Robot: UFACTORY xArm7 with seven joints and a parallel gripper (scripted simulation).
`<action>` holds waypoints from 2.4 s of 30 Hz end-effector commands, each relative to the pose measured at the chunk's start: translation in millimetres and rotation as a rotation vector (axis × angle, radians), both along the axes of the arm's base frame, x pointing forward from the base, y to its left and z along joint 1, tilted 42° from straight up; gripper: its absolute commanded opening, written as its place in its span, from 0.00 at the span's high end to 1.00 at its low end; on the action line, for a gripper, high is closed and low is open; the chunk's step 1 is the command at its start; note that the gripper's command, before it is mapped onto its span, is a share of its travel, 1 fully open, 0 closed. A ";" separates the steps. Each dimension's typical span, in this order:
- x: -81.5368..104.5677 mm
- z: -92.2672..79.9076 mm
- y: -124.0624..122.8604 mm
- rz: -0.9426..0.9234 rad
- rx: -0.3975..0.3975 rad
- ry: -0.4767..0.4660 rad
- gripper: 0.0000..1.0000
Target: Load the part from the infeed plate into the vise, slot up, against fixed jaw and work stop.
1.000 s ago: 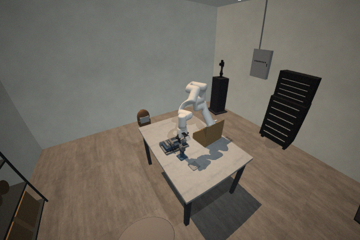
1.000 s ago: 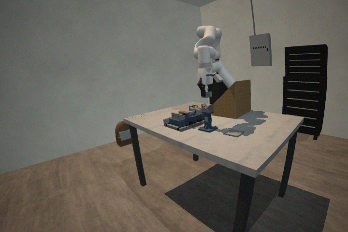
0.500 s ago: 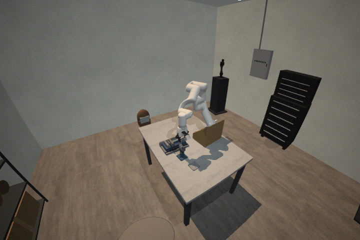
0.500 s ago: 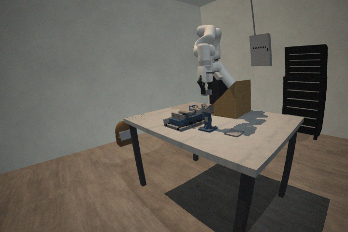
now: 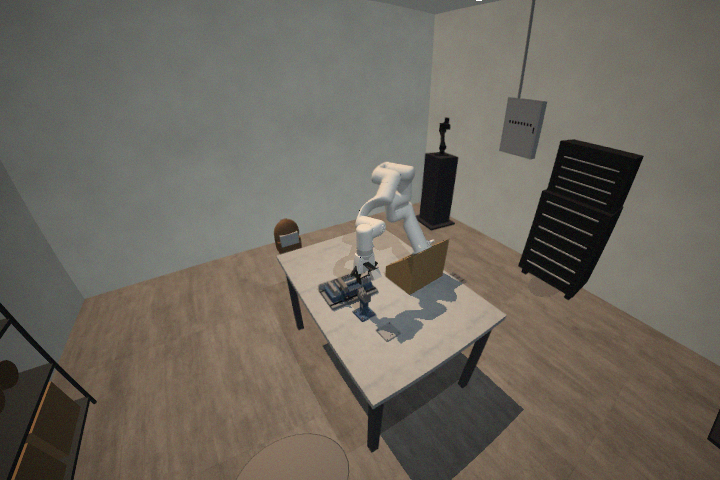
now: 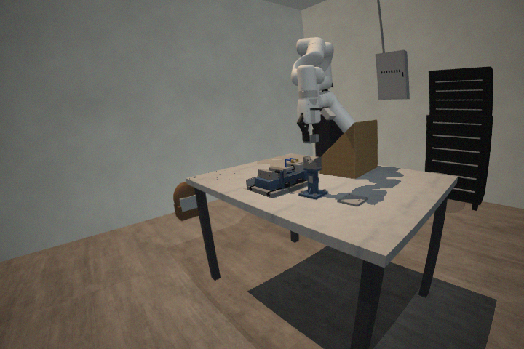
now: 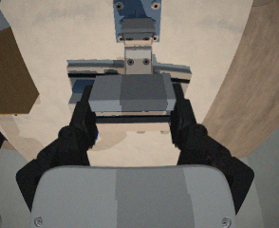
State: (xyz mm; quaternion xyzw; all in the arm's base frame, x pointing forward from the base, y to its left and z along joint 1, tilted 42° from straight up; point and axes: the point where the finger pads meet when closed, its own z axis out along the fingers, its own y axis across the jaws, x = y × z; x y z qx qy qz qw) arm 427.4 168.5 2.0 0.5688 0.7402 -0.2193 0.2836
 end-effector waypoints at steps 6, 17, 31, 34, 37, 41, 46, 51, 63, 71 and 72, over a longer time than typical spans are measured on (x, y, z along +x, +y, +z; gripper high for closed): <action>0.9 0.9 1.8 0.008 0.002 0.003 1.00; 1.7 1.7 -0.2 0.030 -0.002 0.028 1.00; 5.1 5.5 -7.9 0.114 -0.018 0.119 1.00; 5.5 6.0 -8.7 0.122 -0.019 0.128 1.00; 6.9 7.5 -11.2 0.150 -0.023 0.157 1.00; 9.0 10.1 -15.0 0.192 -0.030 0.200 1.00; 12.3 14.3 -20.5 0.250 -0.038 0.257 1.00; 14.7 17.3 -24.1 0.289 -0.043 0.294 1.00; 26.8 33.9 -41.4 0.462 -0.066 0.447 1.00; 34.3 44.8 -51.7 0.554 -0.081 0.523 1.00; 35.5 46.8 -53.6 0.570 -0.083 0.535 1.00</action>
